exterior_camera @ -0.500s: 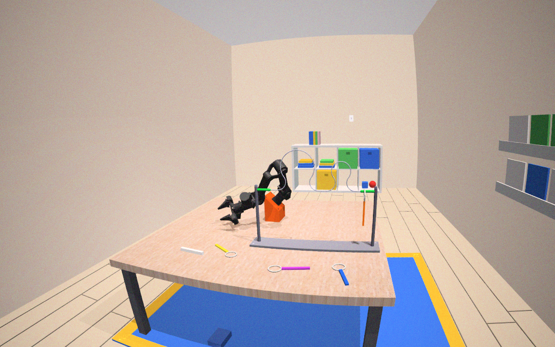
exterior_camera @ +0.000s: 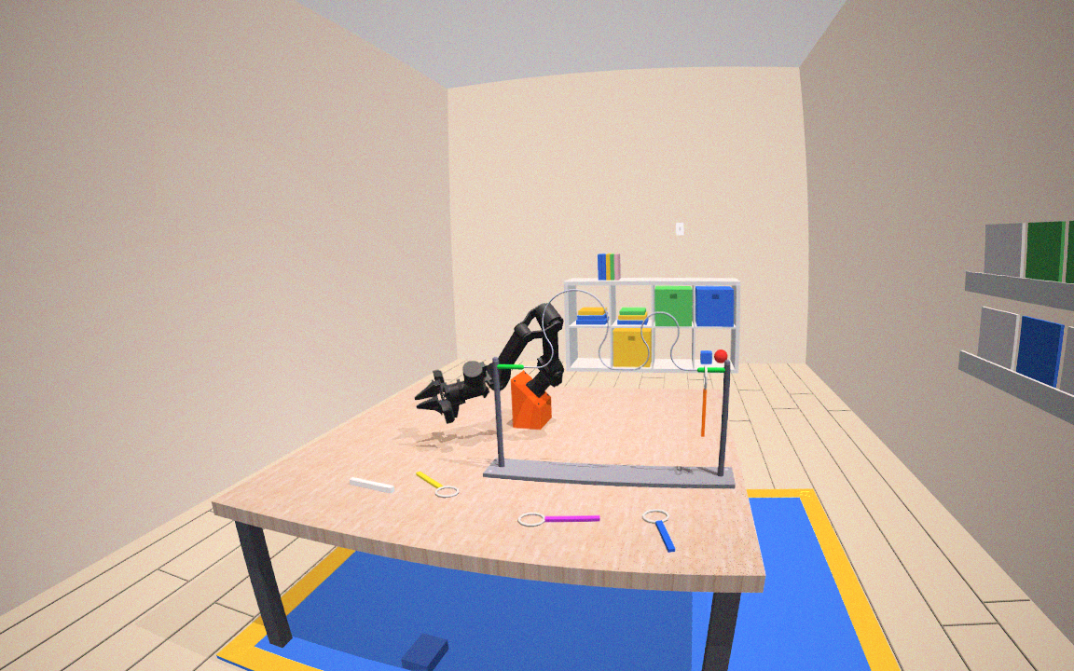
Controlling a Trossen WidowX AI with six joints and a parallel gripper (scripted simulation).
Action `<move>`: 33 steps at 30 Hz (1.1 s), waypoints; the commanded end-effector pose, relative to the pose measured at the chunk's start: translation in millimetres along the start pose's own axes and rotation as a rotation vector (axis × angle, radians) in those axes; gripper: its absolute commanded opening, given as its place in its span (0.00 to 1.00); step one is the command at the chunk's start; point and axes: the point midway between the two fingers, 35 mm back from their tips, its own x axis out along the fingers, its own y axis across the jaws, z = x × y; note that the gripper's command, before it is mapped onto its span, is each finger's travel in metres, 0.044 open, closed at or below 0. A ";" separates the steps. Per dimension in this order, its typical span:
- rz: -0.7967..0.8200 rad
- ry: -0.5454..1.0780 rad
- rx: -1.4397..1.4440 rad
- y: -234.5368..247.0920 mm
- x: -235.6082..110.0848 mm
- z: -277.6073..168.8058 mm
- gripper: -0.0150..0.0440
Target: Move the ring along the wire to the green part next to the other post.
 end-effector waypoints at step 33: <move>-0.200 0.283 0.890 -57.9 -32.9 -183.2 0.53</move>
